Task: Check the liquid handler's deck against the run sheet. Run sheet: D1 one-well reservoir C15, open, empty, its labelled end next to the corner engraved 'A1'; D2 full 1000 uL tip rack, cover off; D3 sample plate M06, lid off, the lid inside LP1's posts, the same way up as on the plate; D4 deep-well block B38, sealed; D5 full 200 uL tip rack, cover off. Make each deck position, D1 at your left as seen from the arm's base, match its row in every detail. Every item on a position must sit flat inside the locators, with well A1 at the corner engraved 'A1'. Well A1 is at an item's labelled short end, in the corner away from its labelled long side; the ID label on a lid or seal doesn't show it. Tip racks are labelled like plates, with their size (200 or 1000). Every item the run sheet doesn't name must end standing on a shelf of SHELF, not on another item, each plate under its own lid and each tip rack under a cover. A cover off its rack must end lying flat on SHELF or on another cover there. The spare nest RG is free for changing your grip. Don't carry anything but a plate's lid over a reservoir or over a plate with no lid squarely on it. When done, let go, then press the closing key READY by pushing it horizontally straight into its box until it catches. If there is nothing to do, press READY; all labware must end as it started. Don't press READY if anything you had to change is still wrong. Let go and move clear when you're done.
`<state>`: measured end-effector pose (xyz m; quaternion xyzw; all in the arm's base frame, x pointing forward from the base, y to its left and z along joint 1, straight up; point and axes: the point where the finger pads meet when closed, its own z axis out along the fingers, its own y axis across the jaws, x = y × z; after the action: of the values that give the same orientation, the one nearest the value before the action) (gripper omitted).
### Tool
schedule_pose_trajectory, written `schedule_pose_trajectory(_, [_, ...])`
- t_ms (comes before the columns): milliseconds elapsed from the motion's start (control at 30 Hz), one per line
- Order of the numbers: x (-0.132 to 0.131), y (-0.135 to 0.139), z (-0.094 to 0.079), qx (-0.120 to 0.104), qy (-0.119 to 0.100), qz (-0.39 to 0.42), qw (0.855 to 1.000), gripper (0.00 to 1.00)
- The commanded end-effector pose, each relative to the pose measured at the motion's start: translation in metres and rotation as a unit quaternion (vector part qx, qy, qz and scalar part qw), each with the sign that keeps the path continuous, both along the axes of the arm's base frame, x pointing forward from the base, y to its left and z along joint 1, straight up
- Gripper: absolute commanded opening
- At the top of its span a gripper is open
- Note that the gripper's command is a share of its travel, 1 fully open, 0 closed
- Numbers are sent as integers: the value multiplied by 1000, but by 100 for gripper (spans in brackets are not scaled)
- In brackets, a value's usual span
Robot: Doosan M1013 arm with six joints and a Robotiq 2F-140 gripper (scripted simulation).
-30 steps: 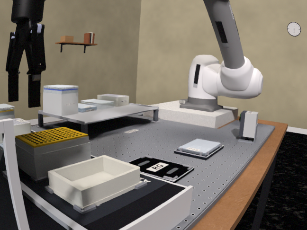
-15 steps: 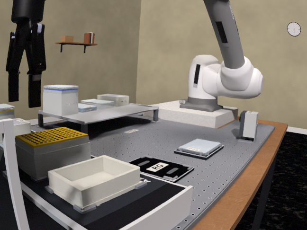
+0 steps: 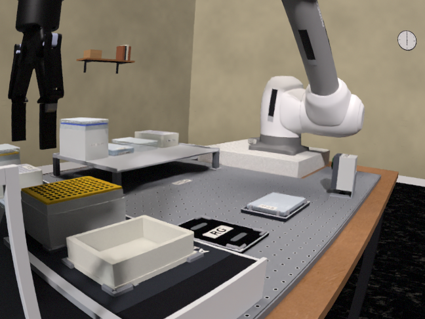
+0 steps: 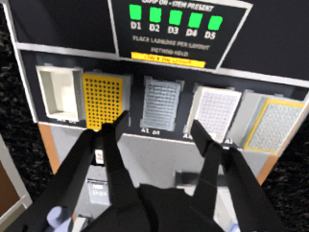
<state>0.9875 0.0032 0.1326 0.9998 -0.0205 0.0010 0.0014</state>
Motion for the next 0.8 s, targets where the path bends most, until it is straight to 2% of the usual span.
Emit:
schedule_pose_trajectory(0, [0, 0, 2, 0, -1, 0, 1000, 79])
schedule_pose_trajectory(167, [1, 10, 2, 0, -1, 0, 1000, 79])
schedule_pose_trajectory(667, [4, 85, 1, 0, -1, 0, 1000, 79])
schedule_pose_trajectory(767, [4, 90, 1, 0, -1, 0, 1000, 79])
